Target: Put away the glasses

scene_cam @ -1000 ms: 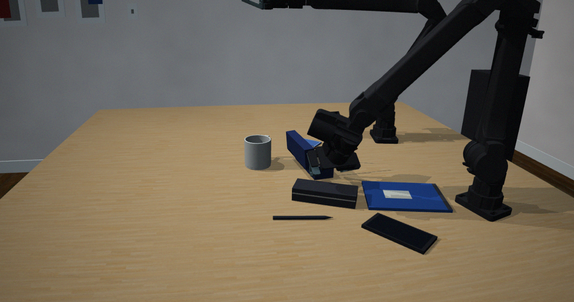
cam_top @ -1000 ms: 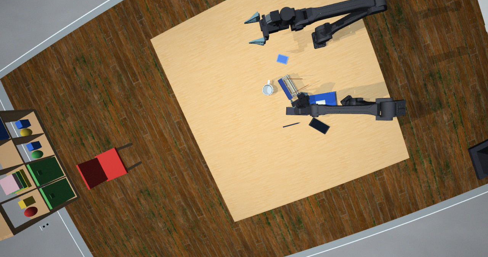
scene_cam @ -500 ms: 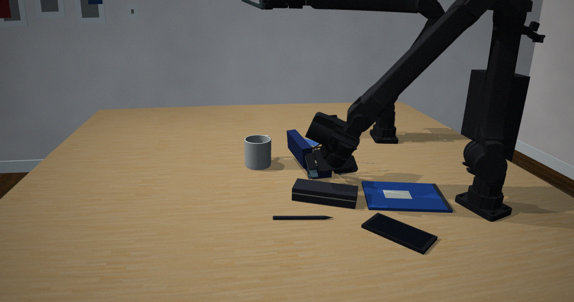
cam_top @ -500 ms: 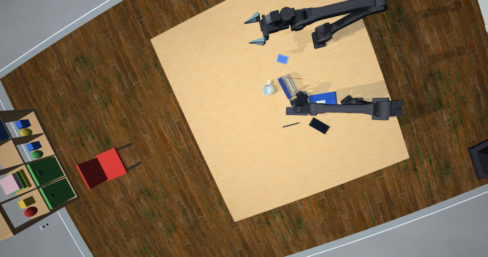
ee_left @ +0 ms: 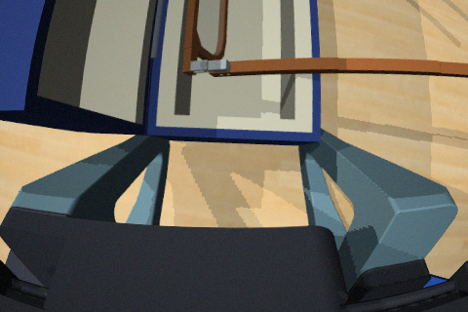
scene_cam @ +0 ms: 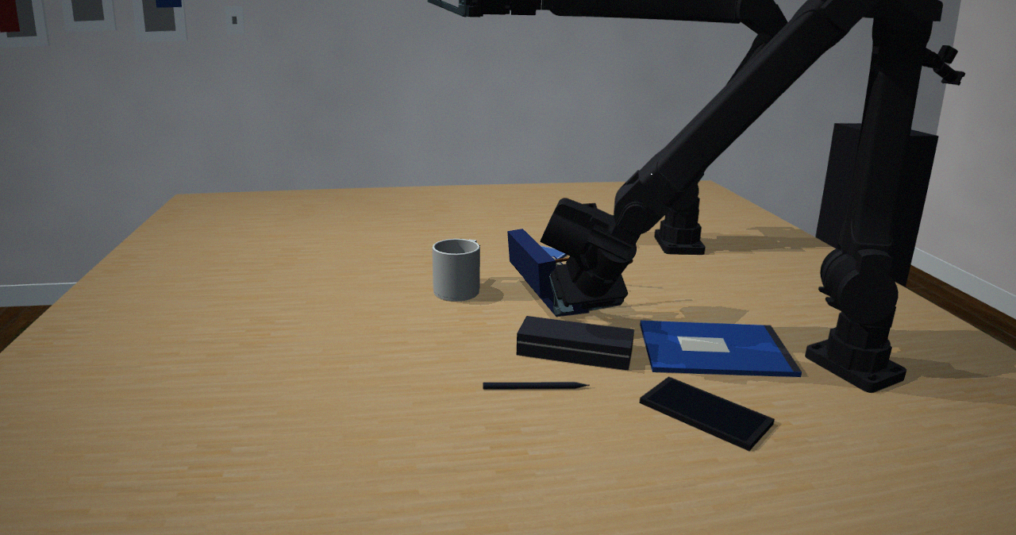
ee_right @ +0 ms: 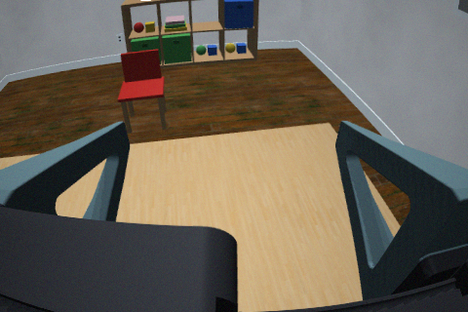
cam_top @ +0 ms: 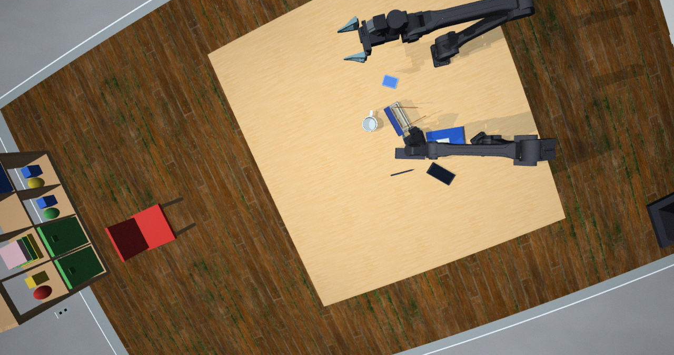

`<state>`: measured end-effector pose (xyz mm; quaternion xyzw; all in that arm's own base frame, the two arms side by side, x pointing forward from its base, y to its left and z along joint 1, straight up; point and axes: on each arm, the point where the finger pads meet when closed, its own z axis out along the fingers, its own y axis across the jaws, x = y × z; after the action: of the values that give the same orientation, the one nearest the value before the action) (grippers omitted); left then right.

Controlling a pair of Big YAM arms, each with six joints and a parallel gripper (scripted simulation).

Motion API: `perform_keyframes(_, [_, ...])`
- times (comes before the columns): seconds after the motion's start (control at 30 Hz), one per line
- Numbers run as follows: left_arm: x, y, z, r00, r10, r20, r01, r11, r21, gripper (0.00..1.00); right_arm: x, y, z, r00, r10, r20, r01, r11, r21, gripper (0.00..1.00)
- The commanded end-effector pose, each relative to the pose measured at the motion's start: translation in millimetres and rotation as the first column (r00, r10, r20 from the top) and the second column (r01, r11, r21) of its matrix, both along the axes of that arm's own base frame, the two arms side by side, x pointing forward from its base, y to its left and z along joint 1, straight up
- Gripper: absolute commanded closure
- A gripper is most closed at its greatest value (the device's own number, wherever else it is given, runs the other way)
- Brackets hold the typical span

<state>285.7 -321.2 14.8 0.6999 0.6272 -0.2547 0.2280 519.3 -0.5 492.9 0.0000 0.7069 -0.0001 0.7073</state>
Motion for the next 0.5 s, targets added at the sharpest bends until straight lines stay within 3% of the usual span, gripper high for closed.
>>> perform_keyframes(0.0, [29.1, -17.7, 26.0, 0.998, 0.019, 0.06, -0.016, 0.999, -0.049, 0.43, -3.1, -6.2, 16.4, 0.999, -0.009, 0.039, 0.008, 1.0, 0.018, 0.0])
perform_keyframes(0.4, [30.7, -15.9, 21.9, 0.998, 0.025, 0.052, -0.023, 0.999, -0.043, 0.43, -3.1, -6.2, 16.4, 0.999, -0.009, 0.039, 0.008, 1.0, 0.018, 0.0])
perform_keyframes(0.43, [30.7, -16.0, 21.4, 0.998, 0.025, 0.051, -0.022, 0.999, -0.043, 0.43, -3.1, -6.2, 16.4, 0.999, -0.009, 0.039, 0.008, 1.0, 0.018, 1.0])
perform_keyframes(0.47, [30.8, -15.8, 21.0, 0.998, 0.025, 0.05, -0.023, 0.999, -0.042, 0.43, -3.1, -6.2, 16.4, 0.999, -0.009, 0.039, 0.008, 1.0, 0.018, 1.0])
